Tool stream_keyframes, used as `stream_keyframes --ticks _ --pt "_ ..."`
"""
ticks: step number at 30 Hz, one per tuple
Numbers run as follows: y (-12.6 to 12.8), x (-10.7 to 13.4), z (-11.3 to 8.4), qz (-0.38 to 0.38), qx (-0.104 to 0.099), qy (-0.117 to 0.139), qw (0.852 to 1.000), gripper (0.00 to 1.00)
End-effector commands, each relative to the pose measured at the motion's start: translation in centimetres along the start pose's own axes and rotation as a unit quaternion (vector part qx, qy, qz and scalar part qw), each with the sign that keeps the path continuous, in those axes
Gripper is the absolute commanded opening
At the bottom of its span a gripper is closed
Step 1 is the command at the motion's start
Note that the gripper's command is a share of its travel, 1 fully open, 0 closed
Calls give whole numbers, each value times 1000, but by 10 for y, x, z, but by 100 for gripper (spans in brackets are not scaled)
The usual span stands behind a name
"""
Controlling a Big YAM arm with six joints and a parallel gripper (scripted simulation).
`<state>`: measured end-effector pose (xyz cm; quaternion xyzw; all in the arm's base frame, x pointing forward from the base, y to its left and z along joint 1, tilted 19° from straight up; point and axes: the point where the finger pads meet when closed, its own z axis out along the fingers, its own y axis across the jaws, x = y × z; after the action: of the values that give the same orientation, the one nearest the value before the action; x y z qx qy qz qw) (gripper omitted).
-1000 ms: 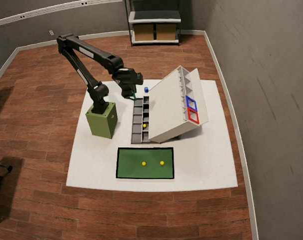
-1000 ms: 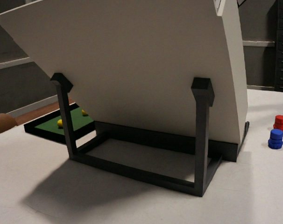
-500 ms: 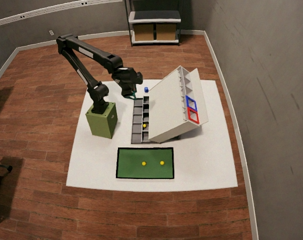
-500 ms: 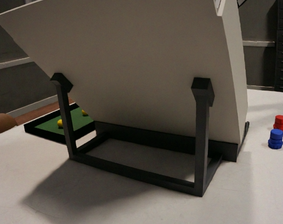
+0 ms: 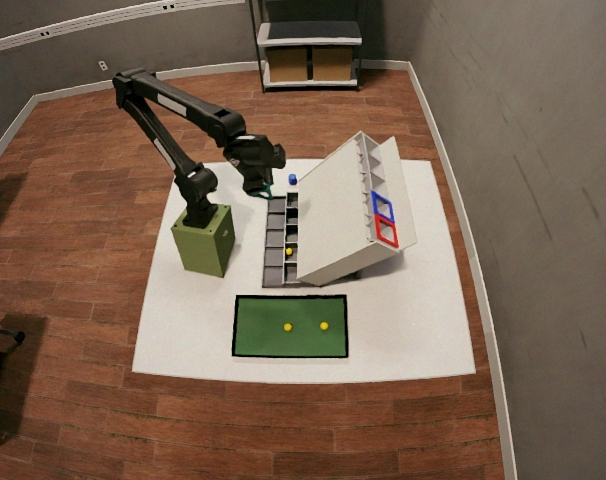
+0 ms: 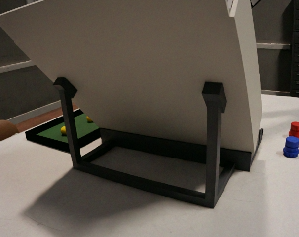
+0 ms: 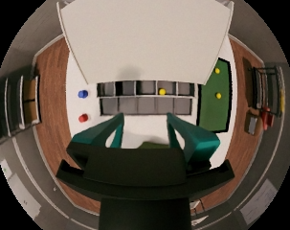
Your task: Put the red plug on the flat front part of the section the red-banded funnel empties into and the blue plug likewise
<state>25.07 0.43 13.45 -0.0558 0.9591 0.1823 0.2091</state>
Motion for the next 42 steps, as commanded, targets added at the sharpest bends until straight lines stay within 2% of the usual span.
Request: stream_keyframes --ticks 1,13,16,21,23,42 --pt "1 -13 -4 -5 2 -10 1000 56" --pt "0 -16 -5 -7 3 -13 1000 56" --pt "0 -34 -13 -15 7 -26 1000 56" --pt "-3 -39 -11 -15 8 -26 1000 56" --pt "-3 -24 0 -7 3 -11 1000 56" --pt "-3 -24 -3 -8 5 -16 1000 56"
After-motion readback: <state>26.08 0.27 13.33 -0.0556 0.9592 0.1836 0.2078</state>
